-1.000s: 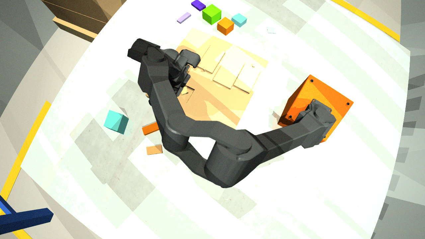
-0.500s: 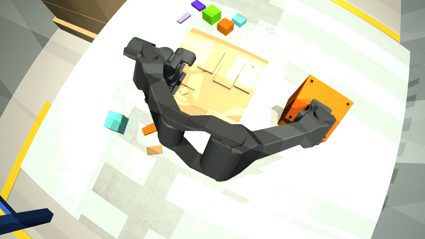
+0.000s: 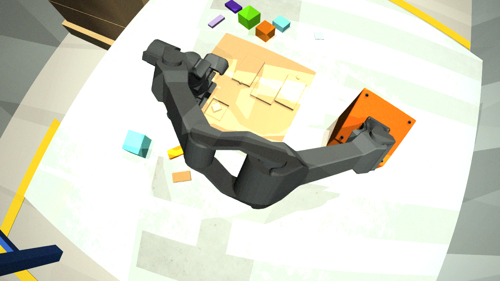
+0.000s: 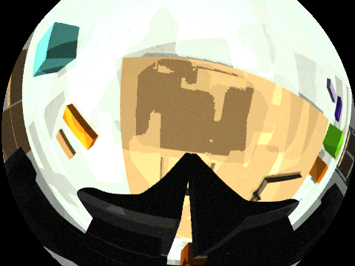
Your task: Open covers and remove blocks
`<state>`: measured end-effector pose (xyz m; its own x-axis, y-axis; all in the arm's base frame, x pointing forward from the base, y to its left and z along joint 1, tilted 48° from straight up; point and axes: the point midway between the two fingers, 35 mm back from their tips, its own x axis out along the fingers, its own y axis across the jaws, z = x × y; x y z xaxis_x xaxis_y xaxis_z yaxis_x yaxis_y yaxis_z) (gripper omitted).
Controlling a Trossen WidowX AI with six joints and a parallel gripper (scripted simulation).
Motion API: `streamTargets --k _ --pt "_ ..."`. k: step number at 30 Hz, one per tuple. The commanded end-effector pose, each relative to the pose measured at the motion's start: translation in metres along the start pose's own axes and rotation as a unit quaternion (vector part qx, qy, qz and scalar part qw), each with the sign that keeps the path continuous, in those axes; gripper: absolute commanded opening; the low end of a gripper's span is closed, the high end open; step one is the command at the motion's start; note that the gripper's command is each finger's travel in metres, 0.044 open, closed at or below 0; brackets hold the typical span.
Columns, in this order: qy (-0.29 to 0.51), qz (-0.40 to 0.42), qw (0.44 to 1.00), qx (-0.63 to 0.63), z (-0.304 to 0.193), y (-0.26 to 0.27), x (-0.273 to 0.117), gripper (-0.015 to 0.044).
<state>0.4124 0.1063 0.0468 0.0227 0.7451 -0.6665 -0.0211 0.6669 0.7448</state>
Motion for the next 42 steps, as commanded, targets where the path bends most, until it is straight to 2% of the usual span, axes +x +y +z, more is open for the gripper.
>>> streamTargets --k 1,26,34,42 --pt "-0.003 0.001 1.0 -0.002 0.002 -0.001 -0.007 0.0" --pt "-0.001 0.0 1.0 -0.003 0.005 -0.002 -0.033 0.0" --pt "-0.002 -0.007 0.989 -0.149 -0.012 -0.041 -0.039 0.0" --pt "0.001 -0.012 0.951 -0.31 -0.036 -0.08 -0.044 0.0"
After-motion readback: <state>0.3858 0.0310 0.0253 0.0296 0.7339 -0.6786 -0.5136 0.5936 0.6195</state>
